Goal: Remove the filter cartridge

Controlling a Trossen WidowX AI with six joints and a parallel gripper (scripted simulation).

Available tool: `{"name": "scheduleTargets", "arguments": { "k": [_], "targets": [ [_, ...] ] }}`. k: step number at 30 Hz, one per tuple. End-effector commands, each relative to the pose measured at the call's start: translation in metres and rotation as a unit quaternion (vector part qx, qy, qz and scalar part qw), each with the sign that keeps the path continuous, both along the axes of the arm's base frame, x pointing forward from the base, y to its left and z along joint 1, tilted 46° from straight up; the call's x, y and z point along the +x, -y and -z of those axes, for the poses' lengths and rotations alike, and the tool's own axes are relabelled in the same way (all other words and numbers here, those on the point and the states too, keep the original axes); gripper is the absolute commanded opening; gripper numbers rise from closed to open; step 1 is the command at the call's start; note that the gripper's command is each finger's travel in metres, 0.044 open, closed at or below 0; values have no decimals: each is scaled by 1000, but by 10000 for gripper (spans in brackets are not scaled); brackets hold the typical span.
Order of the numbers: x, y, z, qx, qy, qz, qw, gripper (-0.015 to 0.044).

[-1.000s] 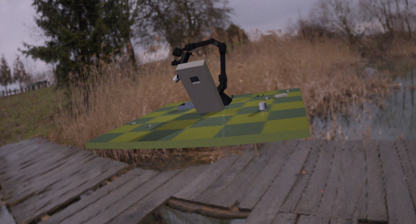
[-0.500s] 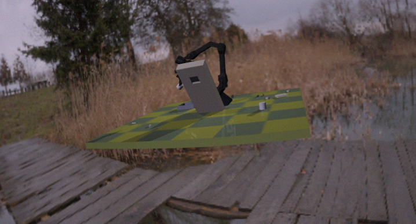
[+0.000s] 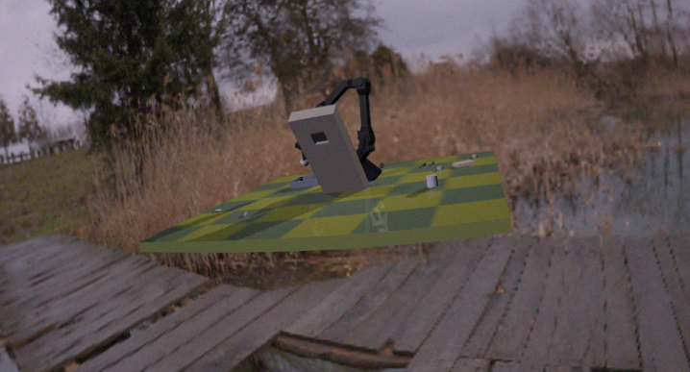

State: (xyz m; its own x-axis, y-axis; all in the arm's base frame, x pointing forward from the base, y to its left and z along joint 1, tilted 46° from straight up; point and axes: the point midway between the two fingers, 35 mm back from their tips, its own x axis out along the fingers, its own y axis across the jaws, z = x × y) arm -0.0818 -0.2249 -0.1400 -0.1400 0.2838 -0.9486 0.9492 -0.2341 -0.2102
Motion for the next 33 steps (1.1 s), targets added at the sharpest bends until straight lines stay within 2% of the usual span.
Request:
{"name": "scheduleTargets", "arguments": {
  "k": [1, 13, 18, 33],
  "targets": [
    [-3, -2, 3, -4, -8, 7, 1000, 0],
    [-2, -48, 50, -4, -9, 7, 1000, 0],
    [-2, -55, 55, -4, -9, 7, 1000, 0],
    [-1, -53, 52, 1, -7, 9, 1000, 394]
  ]
}}
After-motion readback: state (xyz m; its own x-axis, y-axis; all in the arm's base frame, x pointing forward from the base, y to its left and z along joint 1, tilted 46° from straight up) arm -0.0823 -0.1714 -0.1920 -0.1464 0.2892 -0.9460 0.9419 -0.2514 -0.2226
